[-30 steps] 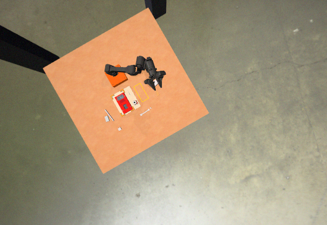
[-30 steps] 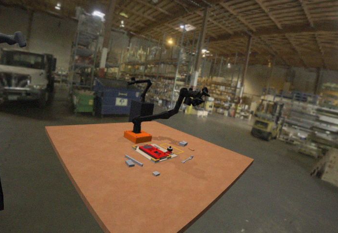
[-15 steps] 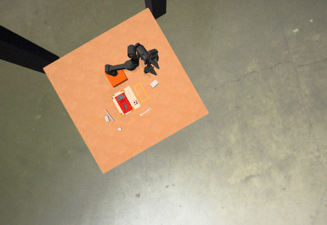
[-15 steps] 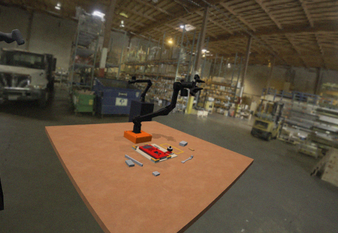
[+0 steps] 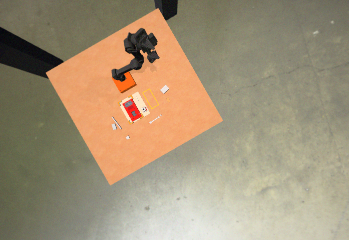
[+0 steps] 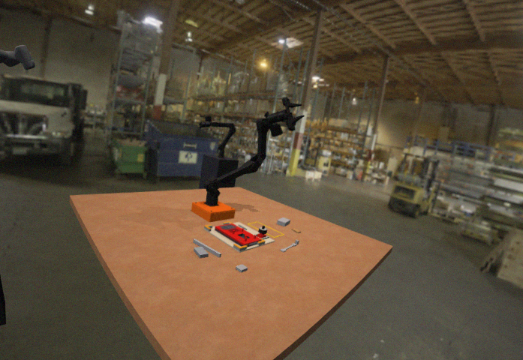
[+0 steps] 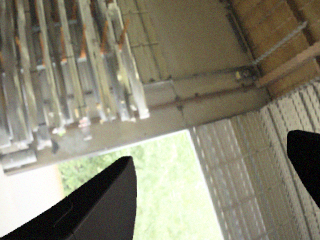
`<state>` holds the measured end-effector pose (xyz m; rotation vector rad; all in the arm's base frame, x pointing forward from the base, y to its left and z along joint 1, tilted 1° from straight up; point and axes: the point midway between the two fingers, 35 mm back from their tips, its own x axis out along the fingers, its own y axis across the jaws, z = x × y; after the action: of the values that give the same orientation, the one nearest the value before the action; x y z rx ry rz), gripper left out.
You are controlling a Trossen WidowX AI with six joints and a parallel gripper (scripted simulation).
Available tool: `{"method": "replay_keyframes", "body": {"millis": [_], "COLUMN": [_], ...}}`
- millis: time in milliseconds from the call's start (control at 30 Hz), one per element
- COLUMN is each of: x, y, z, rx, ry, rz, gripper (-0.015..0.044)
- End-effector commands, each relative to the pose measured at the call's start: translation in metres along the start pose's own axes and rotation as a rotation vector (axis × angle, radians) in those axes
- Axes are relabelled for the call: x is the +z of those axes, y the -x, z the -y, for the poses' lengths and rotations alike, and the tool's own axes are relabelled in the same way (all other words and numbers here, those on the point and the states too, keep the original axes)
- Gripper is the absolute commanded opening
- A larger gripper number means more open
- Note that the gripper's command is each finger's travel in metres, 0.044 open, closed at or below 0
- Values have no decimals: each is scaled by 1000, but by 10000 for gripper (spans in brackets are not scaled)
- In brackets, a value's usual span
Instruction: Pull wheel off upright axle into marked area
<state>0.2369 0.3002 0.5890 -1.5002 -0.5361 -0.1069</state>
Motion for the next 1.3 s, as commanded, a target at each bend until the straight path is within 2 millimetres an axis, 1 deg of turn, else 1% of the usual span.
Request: {"method": "replay_keyframes", "body": {"millis": [0,167,367,433,567,733,867,1000,1133,1267], "x": [-9,-20,-44,-55,-66,-101,-131,-164,-197,-227], "y": [16,38,66,76,91,112,127,140,150,156], "z": [32,72,119,133,154,182,198,209,216,218], "rx": [-73,-163,-269,-302,-384,-465,-524,-578,-624,-655], "ry": [-112,-258,-451,-516,-627,-793,-914,-1031,-1150,-1270], "rz": [24,63,107,120,169,193,203,206,204,205], "gripper": [300,300,300,300,300,300,300,300,300,300]}}
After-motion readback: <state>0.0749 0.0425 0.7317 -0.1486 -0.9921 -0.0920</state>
